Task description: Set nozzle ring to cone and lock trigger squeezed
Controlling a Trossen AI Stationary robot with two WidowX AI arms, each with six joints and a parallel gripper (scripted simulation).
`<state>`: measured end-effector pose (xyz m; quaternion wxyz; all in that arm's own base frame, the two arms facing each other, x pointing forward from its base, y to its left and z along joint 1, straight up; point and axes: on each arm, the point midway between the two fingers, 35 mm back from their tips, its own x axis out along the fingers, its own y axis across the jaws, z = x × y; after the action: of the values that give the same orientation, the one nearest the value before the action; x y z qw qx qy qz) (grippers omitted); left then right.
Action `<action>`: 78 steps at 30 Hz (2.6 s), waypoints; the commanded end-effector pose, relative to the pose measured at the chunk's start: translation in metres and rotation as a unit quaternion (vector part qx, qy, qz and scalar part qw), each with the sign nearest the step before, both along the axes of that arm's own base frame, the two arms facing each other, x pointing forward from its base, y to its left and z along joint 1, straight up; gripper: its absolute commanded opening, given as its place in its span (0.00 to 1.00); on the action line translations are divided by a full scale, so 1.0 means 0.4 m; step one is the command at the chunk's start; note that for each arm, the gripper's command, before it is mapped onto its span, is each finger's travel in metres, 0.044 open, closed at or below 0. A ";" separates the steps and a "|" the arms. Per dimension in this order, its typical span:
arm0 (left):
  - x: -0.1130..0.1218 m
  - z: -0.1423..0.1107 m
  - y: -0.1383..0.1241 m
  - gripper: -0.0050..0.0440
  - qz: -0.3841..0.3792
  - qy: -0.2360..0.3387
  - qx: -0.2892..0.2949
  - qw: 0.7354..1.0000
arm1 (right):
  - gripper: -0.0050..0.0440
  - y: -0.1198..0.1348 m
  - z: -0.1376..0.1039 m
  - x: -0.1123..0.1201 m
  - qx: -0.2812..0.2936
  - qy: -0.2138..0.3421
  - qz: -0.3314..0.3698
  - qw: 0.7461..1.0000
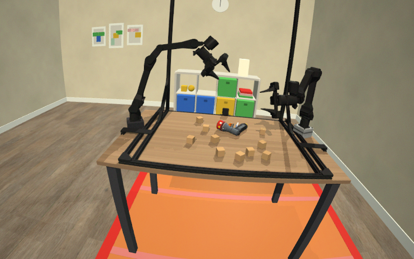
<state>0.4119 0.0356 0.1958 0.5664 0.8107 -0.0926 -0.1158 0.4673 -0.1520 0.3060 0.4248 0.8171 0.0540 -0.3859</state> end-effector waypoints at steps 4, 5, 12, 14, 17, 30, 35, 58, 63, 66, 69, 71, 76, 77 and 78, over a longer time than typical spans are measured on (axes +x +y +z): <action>0.000 0.000 0.000 0.92 0.000 0.000 0.000 1.000 | 0.92 0.000 0.000 0.000 0.000 0.000 0.000 1.000; 0.000 0.000 0.000 0.92 0.000 0.000 0.000 1.000 | 0.92 0.000 0.000 0.000 0.000 0.000 0.000 1.000; 0.000 0.000 0.000 0.92 0.000 0.000 0.000 1.000 | 0.92 0.000 0.000 0.000 0.000 0.000 0.000 1.000; 0.000 0.000 0.000 0.92 0.000 0.000 0.000 1.000 | 0.92 0.000 0.000 0.000 0.000 0.000 0.000 1.000; 0.000 0.000 0.000 0.92 0.000 0.000 0.000 1.000 | 0.92 0.000 0.000 0.000 0.000 0.000 0.000 1.000; 0.084 -0.055 -0.054 0.92 -0.011 0.090 -0.003 0.996 | 0.92 0.093 0.068 -0.034 -0.123 -0.014 0.110 0.986; 0.102 -0.071 -0.070 0.92 -0.015 0.114 -0.001 0.993 | 0.92 0.116 0.084 -0.046 -0.155 -0.018 0.137 0.978; 0.173 -0.176 -0.210 0.92 -0.044 0.278 0.038 0.959 | 0.92 0.263 0.178 -0.149 -0.379 -0.045 0.288 0.878; 0.176 -0.199 -0.246 0.92 -0.052 0.316 0.054 0.946 | 0.92 0.293 0.194 -0.178 -0.430 -0.051 0.314 0.845; 0.175 -0.212 -0.268 0.92 -0.057 0.338 0.064 0.937 | 0.92 0.310 0.203 -0.196 -0.460 -0.055 0.327 0.823; 0.174 -0.216 -0.275 0.92 -0.059 0.345 0.068 0.934 | 0.92 0.316 0.206 -0.203 -0.470 -0.056 0.332 0.816; 0.172 -0.224 -0.290 0.92 -0.062 0.360 0.076 0.928 | 0.92 0.327 0.211 -0.215 -0.490 -0.058 0.340 0.801; 0.164 -0.243 -0.325 0.92 -0.071 0.395 0.097 0.911 | 0.92 0.352 0.223 -0.247 -0.538 -0.062 0.357 0.761; 0.162 -0.247 -0.332 0.92 -0.073 0.402 0.102 0.907 | 0.92 0.357 0.225 -0.254 -0.547 -0.063 0.360 0.753; 0.160 -0.250 -0.339 0.92 -0.074 0.409 0.106 0.903 | 0.92 0.361 0.227 -0.261 -0.556 -0.064 0.363 0.745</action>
<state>0.4772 -0.0896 0.1055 0.4755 0.7438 0.0862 -0.4618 0.3743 -0.0158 0.3929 0.8940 0.4163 0.1032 -0.1297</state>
